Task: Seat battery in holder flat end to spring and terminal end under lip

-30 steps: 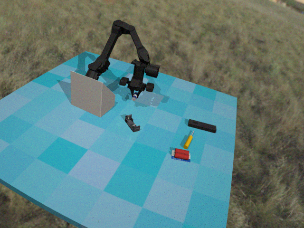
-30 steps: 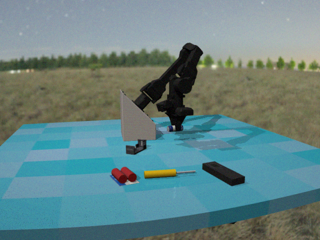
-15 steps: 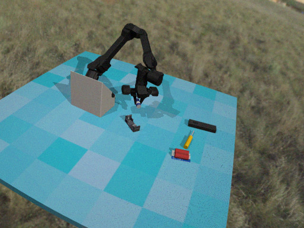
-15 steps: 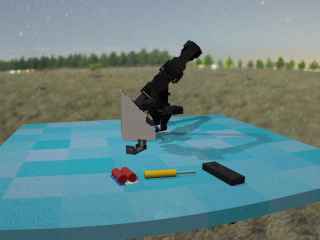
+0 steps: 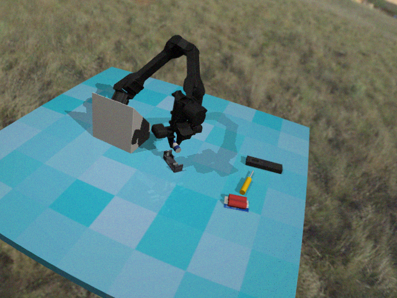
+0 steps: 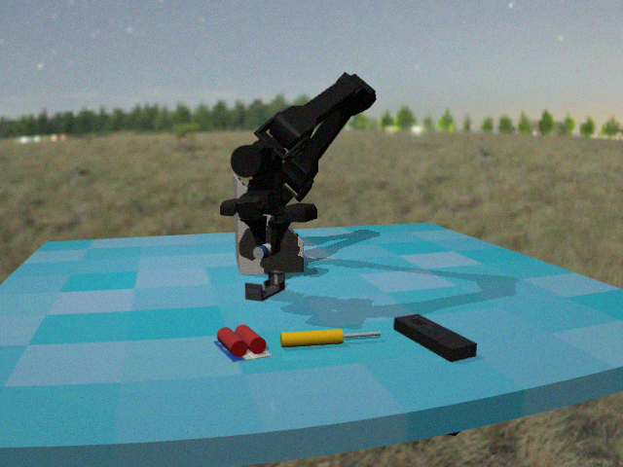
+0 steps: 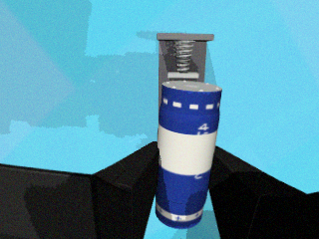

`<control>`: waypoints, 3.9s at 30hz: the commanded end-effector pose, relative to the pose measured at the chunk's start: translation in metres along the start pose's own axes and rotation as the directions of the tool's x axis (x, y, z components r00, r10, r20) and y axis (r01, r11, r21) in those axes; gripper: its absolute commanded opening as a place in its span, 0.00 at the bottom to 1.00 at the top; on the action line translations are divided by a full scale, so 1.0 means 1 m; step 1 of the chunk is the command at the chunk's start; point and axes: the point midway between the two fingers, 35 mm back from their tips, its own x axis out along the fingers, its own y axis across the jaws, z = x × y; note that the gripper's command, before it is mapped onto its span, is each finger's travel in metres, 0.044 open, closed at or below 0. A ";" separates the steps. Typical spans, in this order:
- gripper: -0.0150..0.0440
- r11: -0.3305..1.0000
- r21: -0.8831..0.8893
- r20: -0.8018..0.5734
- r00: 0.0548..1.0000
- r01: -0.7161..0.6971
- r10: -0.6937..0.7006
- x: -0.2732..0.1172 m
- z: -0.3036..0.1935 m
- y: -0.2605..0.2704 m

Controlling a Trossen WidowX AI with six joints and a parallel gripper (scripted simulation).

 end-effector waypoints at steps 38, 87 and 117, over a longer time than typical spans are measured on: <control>0.40 0.999 -0.050 -0.319 0.947 0.012 -0.027 0.043 0.000 0.000; 0.40 0.998 -0.058 -0.490 0.871 0.010 -0.037 0.058 0.014 0.001; 0.40 0.998 -0.062 -0.485 0.873 0.017 -0.045 0.058 0.030 0.002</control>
